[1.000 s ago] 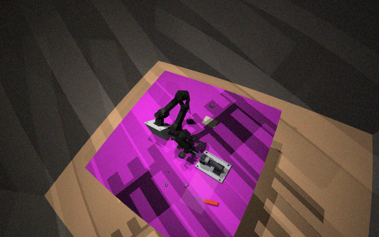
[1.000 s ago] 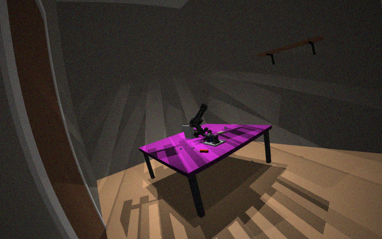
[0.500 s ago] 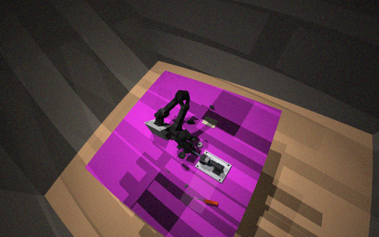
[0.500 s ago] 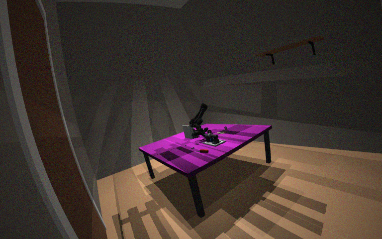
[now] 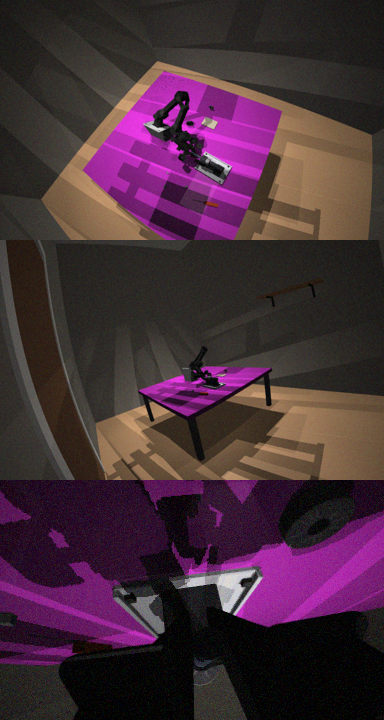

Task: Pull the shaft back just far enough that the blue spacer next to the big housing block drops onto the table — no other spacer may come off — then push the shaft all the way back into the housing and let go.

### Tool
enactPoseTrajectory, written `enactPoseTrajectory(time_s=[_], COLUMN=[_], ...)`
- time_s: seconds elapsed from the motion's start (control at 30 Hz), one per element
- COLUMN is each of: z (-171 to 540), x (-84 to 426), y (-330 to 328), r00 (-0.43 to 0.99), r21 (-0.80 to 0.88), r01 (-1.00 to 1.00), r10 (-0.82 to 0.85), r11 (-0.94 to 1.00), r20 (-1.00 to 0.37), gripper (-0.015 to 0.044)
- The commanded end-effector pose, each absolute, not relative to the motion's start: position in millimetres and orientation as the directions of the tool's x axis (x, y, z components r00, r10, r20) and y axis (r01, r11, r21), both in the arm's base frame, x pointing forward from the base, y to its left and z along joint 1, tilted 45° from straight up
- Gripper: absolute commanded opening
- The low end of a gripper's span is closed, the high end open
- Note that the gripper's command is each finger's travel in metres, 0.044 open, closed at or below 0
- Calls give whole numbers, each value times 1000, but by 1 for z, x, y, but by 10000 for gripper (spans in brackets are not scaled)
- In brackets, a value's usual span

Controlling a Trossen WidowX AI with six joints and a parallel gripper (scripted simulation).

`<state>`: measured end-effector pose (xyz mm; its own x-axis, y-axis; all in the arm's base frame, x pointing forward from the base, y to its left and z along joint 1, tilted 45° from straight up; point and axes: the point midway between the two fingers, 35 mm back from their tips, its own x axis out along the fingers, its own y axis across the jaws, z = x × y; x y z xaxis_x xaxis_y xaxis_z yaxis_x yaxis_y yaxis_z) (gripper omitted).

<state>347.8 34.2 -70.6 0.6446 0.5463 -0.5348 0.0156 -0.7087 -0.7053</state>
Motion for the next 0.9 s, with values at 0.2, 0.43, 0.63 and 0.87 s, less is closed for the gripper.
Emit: enactPoseTrajectory(time_s=[0.2,0.43,0.63,0.87], z=[-69,-69,-69,-69], x=[356,359,362,364], y=[33,33,33,34], r00=[652,652,652,652], r21=[-703,-703,-703,-703], r01=[21,21,21,21], r10=[543,543,543,543], r11=[-711,-711,-711,-711], r20=[-529,-529,-529,-529], gripper=[0,0,0,0])
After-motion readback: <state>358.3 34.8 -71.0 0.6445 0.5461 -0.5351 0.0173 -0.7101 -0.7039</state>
